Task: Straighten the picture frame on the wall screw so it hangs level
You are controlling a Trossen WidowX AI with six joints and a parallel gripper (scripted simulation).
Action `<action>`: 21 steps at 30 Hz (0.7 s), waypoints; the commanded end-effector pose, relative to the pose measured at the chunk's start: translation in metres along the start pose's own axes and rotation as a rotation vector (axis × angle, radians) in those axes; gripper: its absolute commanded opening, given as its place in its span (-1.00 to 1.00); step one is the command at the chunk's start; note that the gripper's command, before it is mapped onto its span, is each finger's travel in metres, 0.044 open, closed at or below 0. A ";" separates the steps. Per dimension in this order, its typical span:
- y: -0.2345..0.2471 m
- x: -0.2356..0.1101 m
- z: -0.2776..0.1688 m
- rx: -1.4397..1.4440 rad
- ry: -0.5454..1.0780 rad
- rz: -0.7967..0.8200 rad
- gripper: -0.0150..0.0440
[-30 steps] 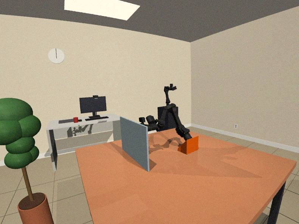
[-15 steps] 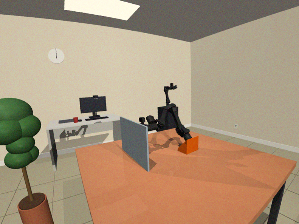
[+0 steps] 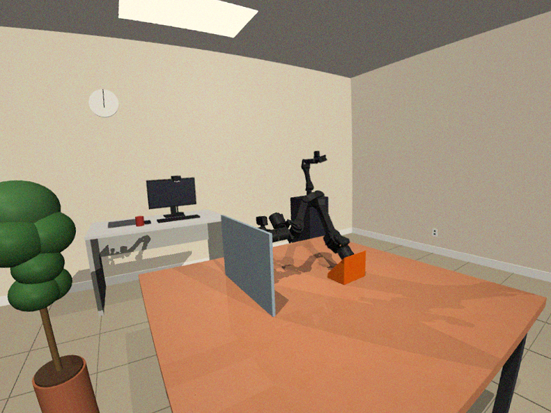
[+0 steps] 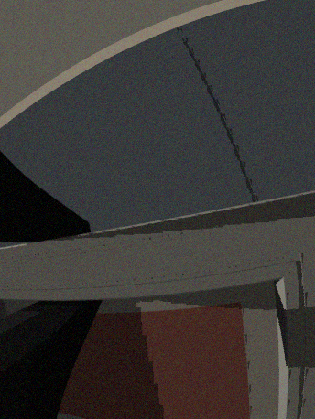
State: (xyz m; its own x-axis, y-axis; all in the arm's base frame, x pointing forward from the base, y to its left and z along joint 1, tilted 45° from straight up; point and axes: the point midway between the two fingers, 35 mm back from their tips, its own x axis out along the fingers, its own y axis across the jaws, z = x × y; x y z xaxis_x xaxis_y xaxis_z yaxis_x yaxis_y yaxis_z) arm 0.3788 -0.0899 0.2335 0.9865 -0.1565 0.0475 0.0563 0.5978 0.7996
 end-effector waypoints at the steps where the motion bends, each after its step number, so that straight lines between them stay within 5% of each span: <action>1: 0.002 0.000 -0.001 -0.003 0.003 0.008 -0.49; 21: -0.005 0.000 0.000 -0.004 0.003 0.008 -0.49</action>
State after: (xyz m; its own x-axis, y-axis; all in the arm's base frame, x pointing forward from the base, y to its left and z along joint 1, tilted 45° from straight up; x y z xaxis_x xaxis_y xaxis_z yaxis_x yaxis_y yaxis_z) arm 0.3786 -0.0940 0.2296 0.9855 -0.1625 0.0480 0.0596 0.5979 0.7993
